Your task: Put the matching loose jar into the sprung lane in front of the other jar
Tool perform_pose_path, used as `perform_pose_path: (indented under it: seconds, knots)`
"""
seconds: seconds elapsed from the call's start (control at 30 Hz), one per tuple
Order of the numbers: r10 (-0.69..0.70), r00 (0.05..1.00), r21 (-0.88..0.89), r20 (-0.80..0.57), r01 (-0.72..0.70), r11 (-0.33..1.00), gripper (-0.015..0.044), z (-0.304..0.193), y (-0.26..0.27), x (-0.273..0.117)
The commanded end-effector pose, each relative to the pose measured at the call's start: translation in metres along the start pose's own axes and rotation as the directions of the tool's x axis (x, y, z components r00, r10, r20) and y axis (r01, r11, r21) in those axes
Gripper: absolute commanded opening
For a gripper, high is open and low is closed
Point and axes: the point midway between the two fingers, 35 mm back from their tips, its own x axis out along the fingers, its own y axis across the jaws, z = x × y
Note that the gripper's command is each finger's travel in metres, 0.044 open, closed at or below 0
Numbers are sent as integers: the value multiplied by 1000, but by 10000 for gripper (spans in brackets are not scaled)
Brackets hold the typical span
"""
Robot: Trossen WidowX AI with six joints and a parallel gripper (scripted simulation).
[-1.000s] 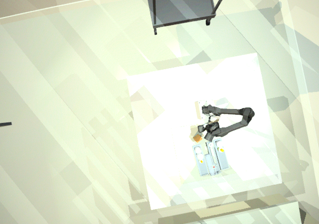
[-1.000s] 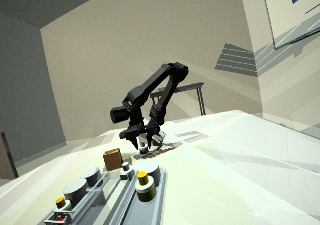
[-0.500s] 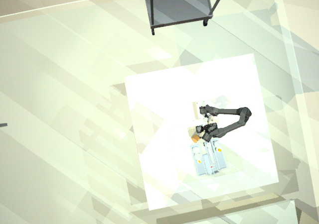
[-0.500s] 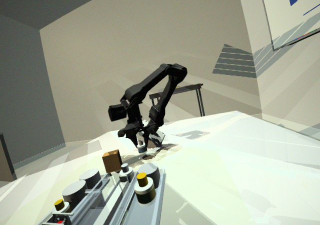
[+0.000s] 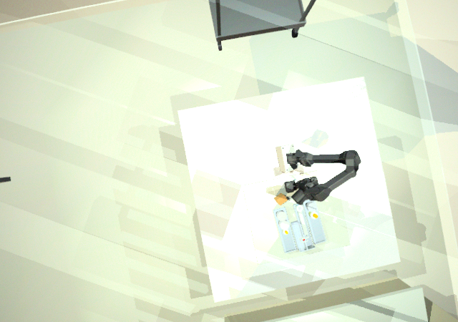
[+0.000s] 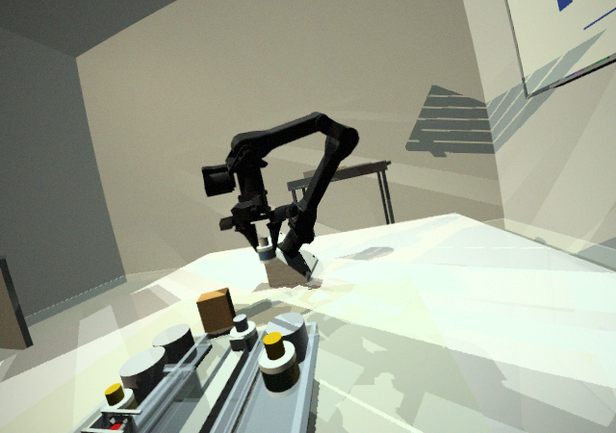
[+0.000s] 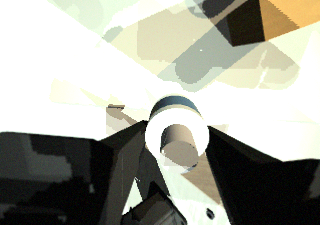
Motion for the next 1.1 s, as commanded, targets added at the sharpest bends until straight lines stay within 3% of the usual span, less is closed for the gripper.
perform_pose_path:
  seconds: [0.0, 0.87, 1.07]
  knots:
    - [1, 1000, -6, -5, -1, 1000, 0, -3, 1, -8]
    - [-1, 1000, -89, 3, 2, 996, 0, 129, 10, 39]
    - [3, 1000, -95, 2, -3, 995, 0, 137, 13, 46]
